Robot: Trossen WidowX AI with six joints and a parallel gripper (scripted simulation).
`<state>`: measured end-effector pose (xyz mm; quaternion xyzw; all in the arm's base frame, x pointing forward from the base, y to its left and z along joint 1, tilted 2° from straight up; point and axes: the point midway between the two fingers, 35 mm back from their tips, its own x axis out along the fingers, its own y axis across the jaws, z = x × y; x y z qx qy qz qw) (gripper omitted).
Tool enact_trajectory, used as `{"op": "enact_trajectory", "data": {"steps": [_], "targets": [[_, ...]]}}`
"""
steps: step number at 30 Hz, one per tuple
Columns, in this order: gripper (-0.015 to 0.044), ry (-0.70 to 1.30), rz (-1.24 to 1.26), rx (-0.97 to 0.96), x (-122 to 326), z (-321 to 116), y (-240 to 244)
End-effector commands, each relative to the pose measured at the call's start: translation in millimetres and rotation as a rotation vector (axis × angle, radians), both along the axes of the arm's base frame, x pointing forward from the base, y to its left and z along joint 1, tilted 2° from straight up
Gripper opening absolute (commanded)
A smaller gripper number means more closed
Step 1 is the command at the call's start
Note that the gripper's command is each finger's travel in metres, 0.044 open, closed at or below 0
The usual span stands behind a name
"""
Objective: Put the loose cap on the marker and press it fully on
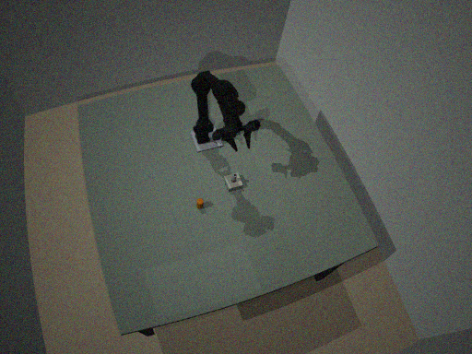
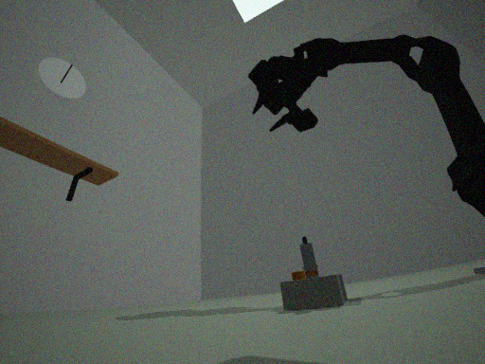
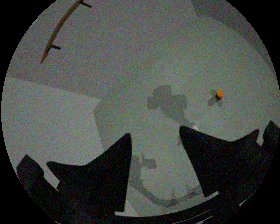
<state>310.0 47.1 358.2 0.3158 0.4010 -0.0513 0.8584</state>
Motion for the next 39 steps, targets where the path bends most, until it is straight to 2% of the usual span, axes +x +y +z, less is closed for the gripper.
{"op": "enact_trajectory", "data": {"steps": [1, 8, 12, 18, 25, 30, 39], "targets": [[0.0246, 0.078, -0.092, -0.002, 21.1, -25.5, -23.6], [0.0246, 0.307, -0.356, 0.057, 49.1, -86.1, -71.1], [0.0246, 0.490, -0.595, 0.107, 62.7, -134.2, -115.6], [0.0246, 0.738, -0.936, 0.168, 61.1, -204.8, -178.9], [0.0246, 0.746, -0.946, 0.170, 55.2, -208.7, -178.5], [0.0246, 0.746, -0.946, 0.170, 53.9, -240.9, -179.0], [0.0246, 0.746, -0.946, 0.170, 52.9, -257.3, -179.2]]}}
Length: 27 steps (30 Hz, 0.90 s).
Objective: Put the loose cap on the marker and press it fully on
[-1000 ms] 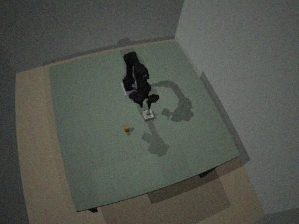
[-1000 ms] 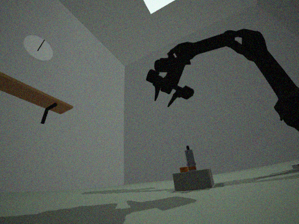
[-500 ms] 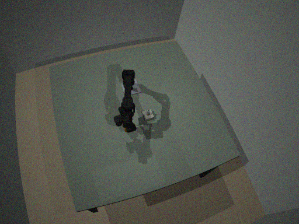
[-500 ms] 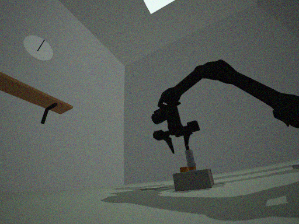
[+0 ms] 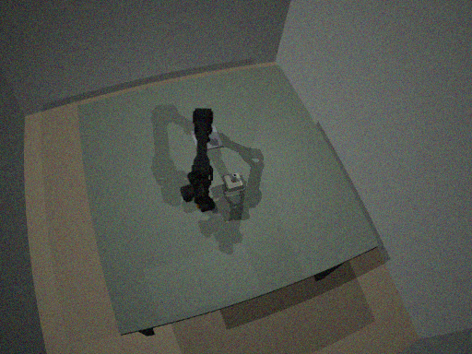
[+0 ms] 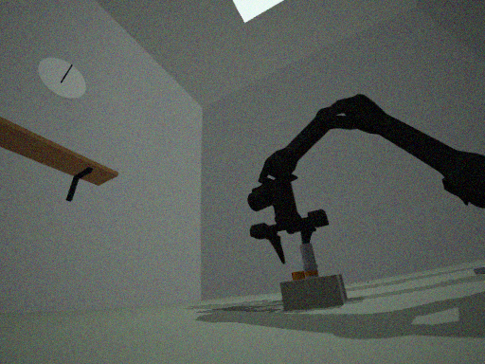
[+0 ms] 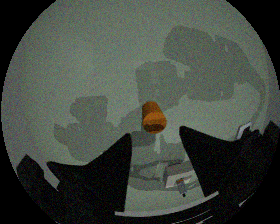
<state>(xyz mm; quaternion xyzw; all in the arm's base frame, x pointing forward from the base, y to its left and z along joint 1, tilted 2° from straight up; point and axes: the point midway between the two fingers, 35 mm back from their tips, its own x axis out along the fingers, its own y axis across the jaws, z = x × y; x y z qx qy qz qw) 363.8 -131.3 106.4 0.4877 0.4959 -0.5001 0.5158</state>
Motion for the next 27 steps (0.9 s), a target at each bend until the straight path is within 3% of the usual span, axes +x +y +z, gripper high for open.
{"op": "enact_trajectory", "data": {"steps": [1, 27], "targets": [[0.0246, -0.001, -0.005, -0.005, -0.9, -5.8, -0.7], [0.0246, 0.000, -0.005, -0.005, -0.5, -47.5, -2.2]]}}
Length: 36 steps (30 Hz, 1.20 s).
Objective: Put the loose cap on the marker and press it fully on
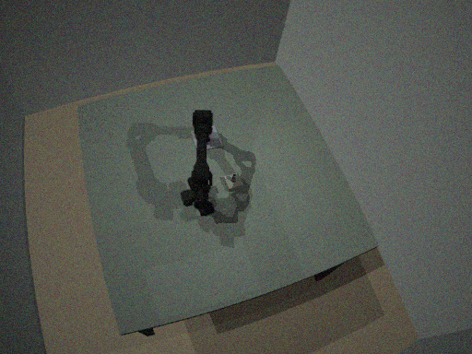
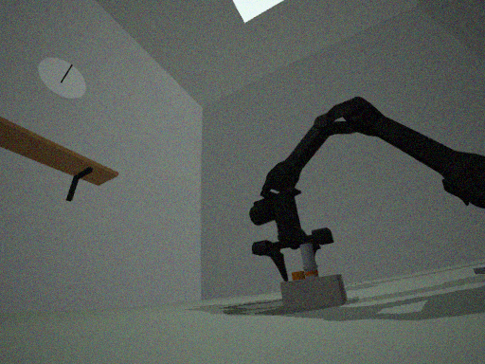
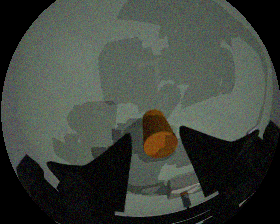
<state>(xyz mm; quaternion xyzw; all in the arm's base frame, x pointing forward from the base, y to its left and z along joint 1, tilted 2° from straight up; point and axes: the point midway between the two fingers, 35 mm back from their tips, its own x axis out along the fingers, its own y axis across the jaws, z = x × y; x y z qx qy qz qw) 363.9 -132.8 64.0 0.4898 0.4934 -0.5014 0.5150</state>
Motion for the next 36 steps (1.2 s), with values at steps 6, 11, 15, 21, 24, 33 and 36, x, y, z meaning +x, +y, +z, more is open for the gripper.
{"op": "enact_trajectory", "data": {"steps": [6, 11, 15, 21, 24, 33, 36], "targets": [[0.0246, 0.002, 0.002, -0.004, -1.2, -14.6, -0.9], [0.0167, 0.002, 0.002, -0.004, -1.5, -15.6, -0.8], [0.0121, 0.002, 0.002, -0.004, -1.5, -15.6, -0.8], [0.0081, 0.002, 0.002, -0.004, -1.5, -15.6, -0.8], [0.0002, 0.002, 0.002, -0.004, -1.2, -12.0, -0.7], [0.0000, 0.002, 0.002, -0.004, -0.2, 10.6, 0.1], [0.0000, 0.002, 0.002, -0.004, -0.3, 18.2, 0.5]]}}
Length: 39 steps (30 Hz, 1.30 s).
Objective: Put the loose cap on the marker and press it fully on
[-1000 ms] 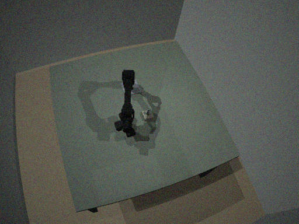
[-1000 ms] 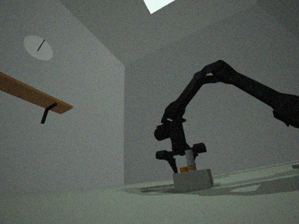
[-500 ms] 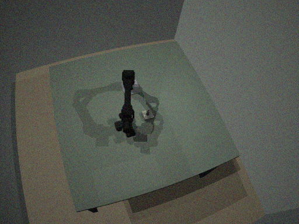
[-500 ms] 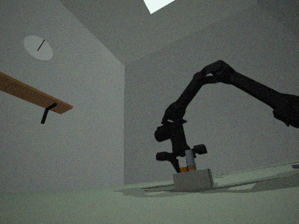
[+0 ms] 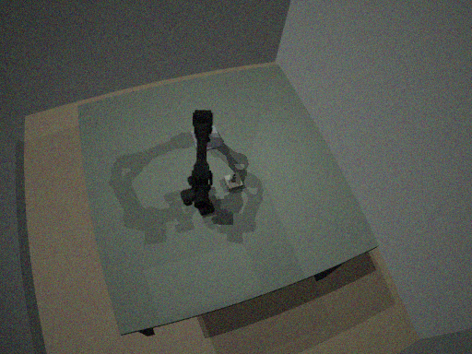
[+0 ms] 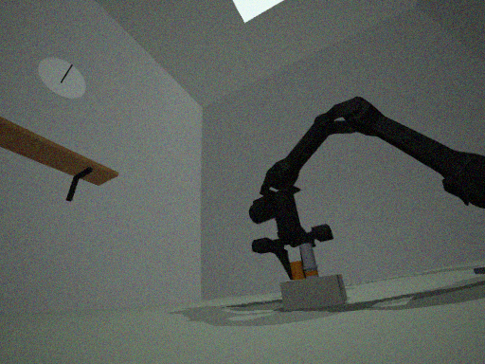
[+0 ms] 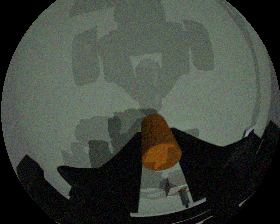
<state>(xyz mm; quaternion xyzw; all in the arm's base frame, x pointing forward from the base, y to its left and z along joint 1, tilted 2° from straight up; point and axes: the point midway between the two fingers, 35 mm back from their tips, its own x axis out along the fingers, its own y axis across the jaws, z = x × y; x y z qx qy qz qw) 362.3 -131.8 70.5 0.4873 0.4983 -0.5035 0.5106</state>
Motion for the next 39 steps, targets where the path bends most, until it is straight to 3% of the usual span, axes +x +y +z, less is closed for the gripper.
{"op": "enact_trajectory", "data": {"steps": [1, 15, 39], "targets": [[0.0000, -0.012, 0.001, -0.008, 1.2, 14.3, -0.4], [0.0000, -0.012, 0.001, -0.008, -0.4, 38.9, 4.3], [0.0000, -0.011, 0.001, 0.002, -17.3, 61.3, 104.8]]}}
